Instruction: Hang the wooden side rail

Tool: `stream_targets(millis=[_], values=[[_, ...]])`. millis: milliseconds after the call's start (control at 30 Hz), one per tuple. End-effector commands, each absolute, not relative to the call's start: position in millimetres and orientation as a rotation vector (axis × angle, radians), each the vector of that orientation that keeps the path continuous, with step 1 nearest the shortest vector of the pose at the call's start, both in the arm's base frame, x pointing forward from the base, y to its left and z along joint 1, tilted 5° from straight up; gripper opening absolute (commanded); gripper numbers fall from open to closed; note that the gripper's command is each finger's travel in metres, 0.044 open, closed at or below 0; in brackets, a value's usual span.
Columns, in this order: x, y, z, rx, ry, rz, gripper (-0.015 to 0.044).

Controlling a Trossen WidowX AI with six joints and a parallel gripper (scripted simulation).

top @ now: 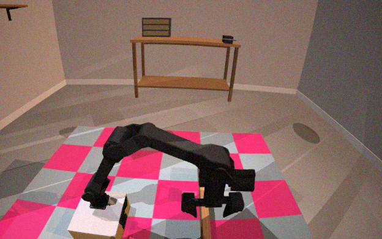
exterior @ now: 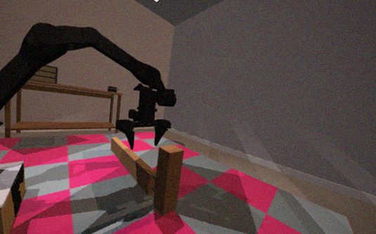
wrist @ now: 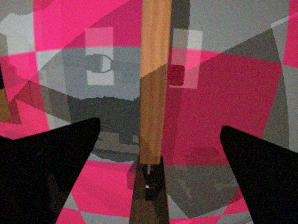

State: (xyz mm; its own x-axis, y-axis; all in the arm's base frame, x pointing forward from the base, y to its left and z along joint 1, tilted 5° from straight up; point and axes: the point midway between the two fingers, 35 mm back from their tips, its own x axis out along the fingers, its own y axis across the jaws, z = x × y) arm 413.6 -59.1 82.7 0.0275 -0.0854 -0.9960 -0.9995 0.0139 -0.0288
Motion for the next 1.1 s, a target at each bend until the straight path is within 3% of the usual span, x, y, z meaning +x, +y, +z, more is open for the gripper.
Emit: stream_targets(millis=[0,1067], values=[[409,-59,57,-1.26,1.268,1.167,0.044],[410,-63,9,-1.26,1.268,1.167,0.044]])
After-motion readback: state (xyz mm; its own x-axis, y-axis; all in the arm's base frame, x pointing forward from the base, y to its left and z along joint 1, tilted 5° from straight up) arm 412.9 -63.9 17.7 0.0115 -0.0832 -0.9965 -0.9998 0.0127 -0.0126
